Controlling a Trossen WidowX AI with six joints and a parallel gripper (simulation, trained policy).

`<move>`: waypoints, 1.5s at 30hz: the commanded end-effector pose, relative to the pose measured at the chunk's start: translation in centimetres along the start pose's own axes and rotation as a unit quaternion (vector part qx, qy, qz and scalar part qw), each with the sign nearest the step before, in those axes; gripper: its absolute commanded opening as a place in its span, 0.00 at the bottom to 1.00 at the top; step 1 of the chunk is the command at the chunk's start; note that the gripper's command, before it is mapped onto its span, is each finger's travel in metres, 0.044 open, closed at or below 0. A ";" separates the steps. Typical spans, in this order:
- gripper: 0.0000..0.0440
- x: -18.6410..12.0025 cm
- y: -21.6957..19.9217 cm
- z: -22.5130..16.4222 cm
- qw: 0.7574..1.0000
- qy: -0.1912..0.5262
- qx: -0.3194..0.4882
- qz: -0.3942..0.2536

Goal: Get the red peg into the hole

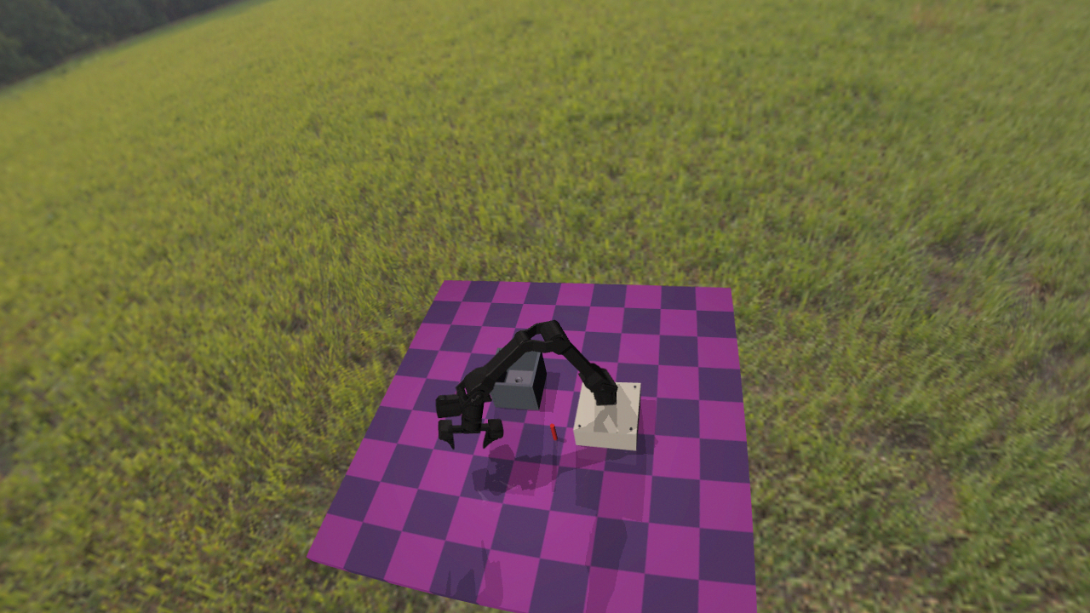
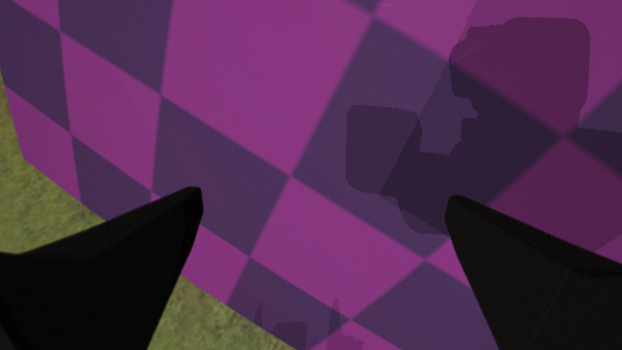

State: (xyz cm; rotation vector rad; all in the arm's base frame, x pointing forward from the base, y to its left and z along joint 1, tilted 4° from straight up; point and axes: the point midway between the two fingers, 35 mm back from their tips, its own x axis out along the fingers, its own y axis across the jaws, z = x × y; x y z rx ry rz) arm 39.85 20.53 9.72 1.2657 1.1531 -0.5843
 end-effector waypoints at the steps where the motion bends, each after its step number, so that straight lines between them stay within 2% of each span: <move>1: 1.00 -1.5 -2.0 -0.1 1.000 0.007 -0.011 -0.027; 12: 0.98 -6.5 -9.2 0.4 0.993 0.010 -0.019 -0.115; 22: 0.95 -8.9 -15.2 0.9 0.983 0.004 -0.008 -0.185; 35: 0.96 -9.7 -21.0 1.3 0.964 -0.012 0.009 -0.264; 45: 0.98 -8.4 -23.9 2.2 0.954 -0.037 0.015 -0.297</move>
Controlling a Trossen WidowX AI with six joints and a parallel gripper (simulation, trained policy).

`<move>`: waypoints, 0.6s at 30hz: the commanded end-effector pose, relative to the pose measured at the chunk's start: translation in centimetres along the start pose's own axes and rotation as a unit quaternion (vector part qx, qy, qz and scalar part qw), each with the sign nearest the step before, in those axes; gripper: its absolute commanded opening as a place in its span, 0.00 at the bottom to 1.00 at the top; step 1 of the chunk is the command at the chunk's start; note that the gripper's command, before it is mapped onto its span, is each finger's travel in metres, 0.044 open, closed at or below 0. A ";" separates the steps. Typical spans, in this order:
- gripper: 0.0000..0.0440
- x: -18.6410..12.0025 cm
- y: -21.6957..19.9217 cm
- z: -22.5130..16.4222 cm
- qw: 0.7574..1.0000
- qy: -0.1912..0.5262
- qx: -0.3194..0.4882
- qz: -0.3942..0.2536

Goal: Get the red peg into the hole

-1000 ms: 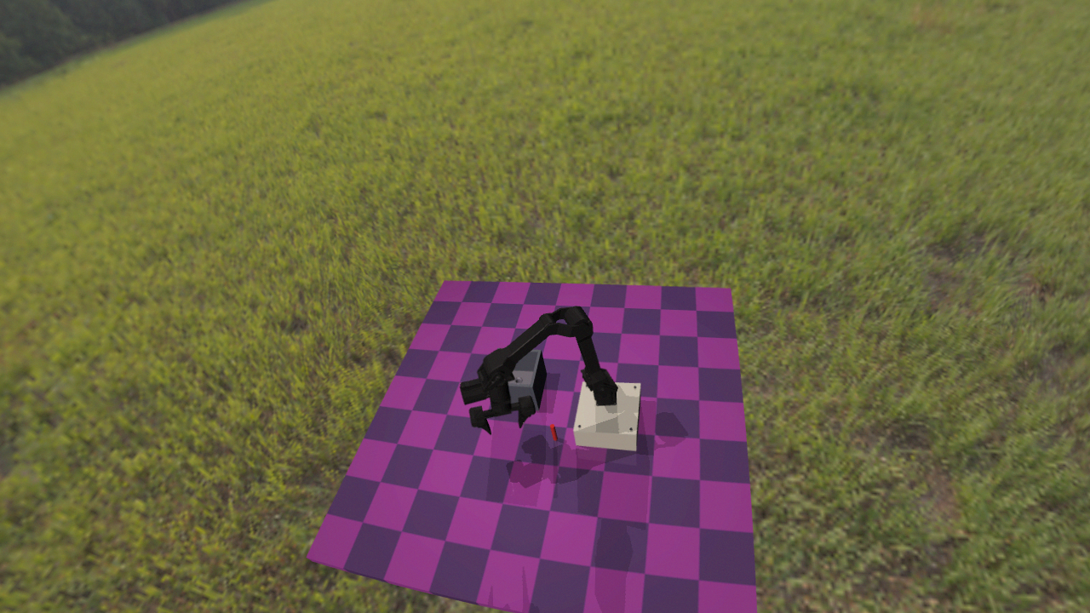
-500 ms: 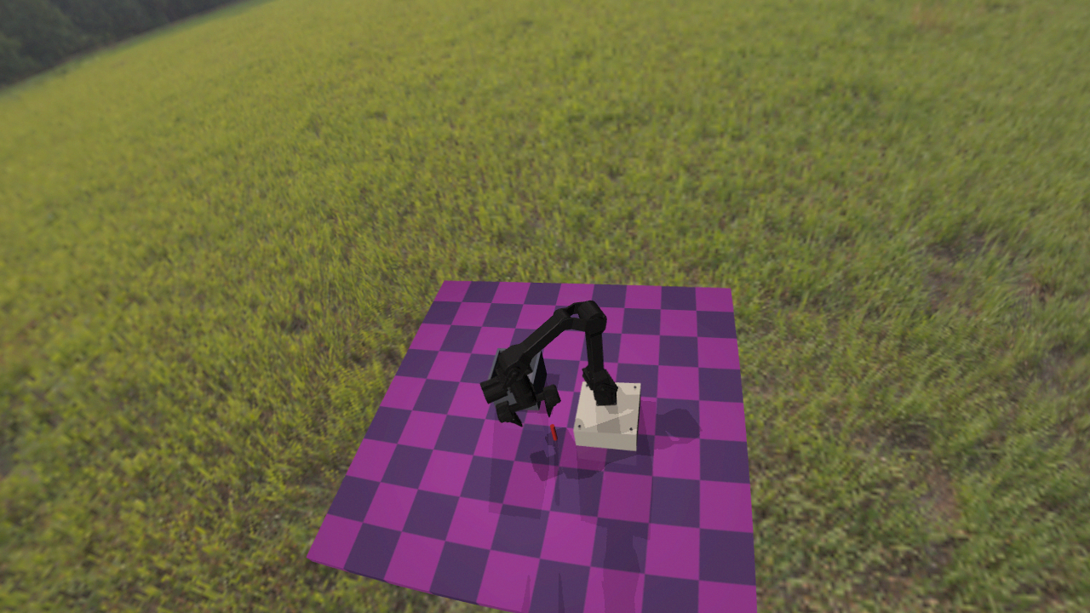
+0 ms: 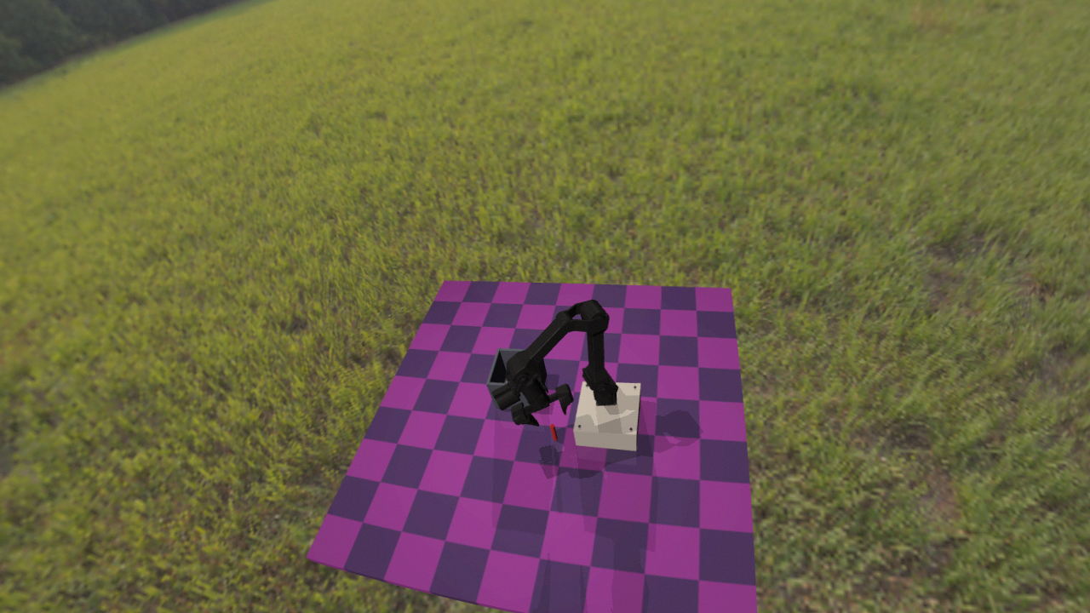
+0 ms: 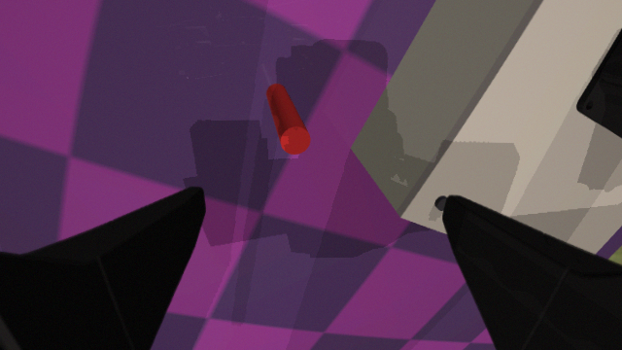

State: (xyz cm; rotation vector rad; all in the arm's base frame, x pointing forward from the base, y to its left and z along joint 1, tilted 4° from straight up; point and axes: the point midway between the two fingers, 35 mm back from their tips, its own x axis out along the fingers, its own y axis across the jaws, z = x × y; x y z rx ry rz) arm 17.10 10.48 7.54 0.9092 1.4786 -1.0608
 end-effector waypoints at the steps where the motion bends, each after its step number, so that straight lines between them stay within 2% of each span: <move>1: 0.97 1.1 -0.3 0.4 1.000 -0.009 0.007 -0.009; 18: 0.96 6.2 -0.1 1.6 0.999 -0.035 0.041 0.000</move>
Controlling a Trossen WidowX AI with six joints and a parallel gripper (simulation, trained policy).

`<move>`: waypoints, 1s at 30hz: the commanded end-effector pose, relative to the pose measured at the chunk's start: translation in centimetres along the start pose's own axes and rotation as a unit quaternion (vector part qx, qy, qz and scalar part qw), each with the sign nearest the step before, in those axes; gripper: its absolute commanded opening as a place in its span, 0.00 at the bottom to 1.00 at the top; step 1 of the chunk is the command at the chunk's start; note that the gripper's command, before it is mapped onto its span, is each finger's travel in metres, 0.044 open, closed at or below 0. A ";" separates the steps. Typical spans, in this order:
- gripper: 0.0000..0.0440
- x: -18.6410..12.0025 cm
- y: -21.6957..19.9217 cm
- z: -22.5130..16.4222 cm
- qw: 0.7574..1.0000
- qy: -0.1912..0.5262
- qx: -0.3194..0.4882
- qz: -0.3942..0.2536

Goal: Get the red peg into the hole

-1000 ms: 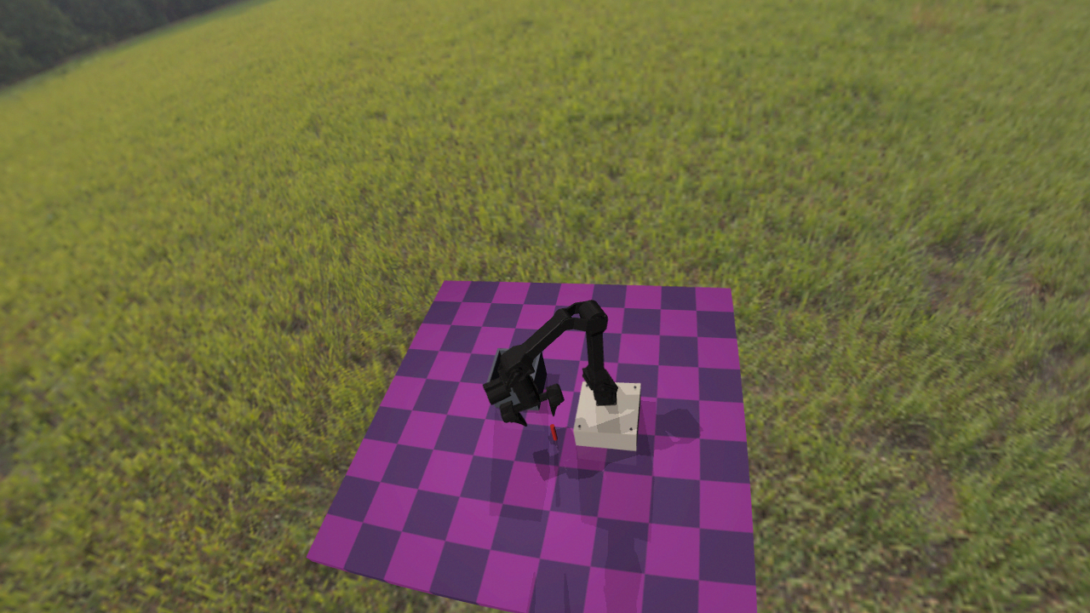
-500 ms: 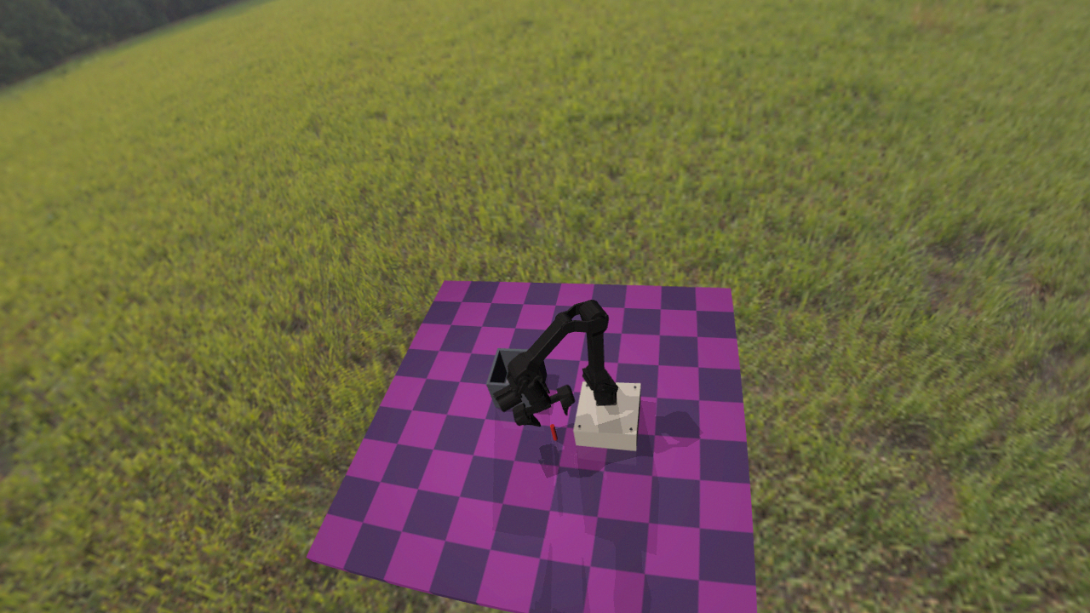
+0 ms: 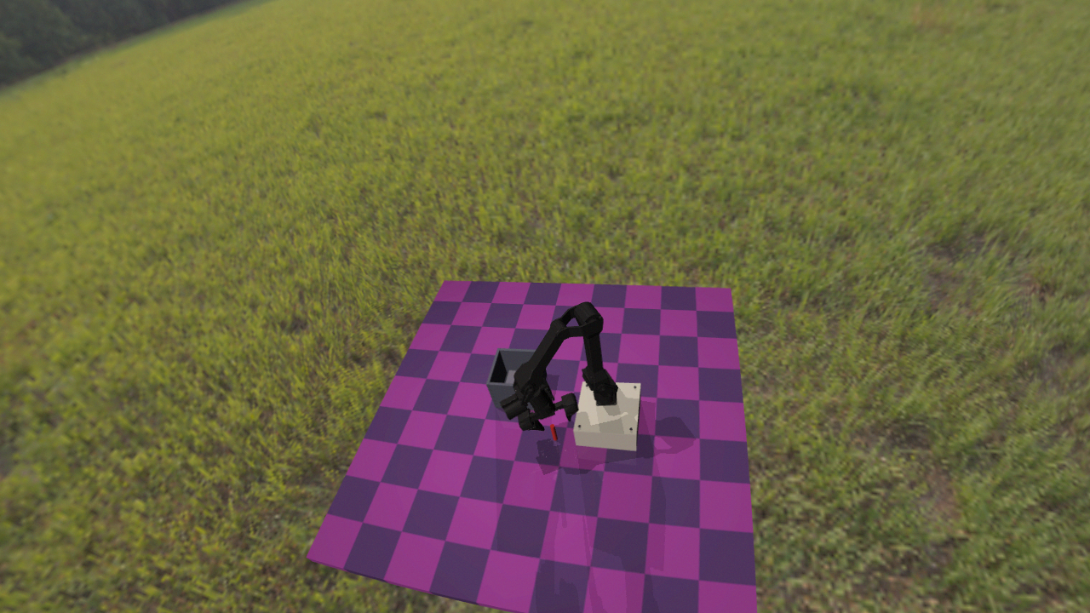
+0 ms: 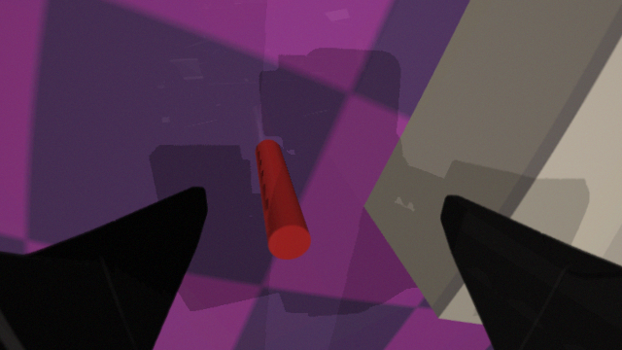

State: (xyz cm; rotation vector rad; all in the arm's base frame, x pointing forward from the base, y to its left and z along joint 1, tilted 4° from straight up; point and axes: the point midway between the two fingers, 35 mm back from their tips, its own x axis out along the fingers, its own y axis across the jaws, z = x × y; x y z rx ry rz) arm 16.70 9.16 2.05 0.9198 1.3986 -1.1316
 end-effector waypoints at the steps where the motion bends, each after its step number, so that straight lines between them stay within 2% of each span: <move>1: 0.96 1.0 0.0 0.2 1.000 -0.007 0.009 -0.001; 4: 0.93 1.7 0.1 0.3 1.000 -0.010 0.014 0.002; 6: 0.87 2.2 0.3 0.2 1.000 -0.011 0.016 0.004; 19: 0.20 4.1 1.7 -0.5 1.000 -0.001 -0.008 0.015; 22: 0.08 4.3 1.9 -0.8 1.000 0.003 -0.017 0.018; 23: 0.05 4.4 2.0 -0.9 1.000 0.004 -0.019 0.019; 30: 0.05 3.3 2.3 -0.8 0.999 0.010 -0.006 0.040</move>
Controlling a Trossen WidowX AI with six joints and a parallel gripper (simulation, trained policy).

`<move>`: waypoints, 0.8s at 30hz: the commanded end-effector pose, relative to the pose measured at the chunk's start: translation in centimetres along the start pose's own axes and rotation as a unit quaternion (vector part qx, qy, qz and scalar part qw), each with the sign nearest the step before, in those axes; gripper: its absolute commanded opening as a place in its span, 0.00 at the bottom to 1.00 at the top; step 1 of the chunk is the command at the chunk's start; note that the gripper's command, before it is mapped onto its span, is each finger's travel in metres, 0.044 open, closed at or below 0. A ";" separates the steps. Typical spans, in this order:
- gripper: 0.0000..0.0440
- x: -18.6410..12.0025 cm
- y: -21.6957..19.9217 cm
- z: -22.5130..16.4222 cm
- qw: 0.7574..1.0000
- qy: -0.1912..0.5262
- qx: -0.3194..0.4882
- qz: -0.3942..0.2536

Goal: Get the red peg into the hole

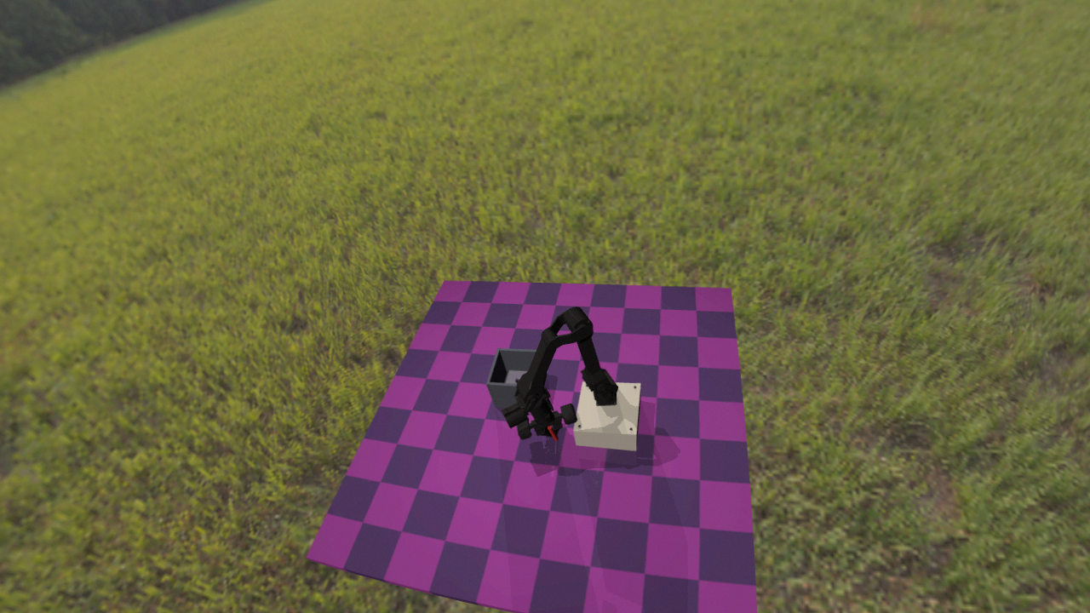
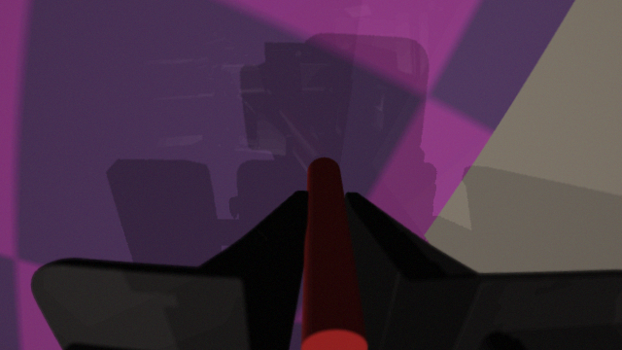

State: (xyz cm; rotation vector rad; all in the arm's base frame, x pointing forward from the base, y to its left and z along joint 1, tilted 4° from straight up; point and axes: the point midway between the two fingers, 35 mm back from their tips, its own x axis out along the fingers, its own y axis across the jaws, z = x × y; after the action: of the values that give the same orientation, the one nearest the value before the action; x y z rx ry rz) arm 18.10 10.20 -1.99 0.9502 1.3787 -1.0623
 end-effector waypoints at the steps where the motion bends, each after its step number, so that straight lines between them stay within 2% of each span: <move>1: 0.04 -0.6 0.2 -0.1 1.000 0.006 0.008 0.011; 9: 0.00 -2.5 1.1 -0.2 0.999 0.019 0.022 0.042; 24: 0.00 -7.7 3.3 0.2 0.992 0.037 0.030 0.116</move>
State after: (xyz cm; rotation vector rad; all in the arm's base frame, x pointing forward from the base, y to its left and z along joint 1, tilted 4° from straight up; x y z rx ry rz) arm 21.43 11.04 4.43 1.1589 1.2756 -0.9319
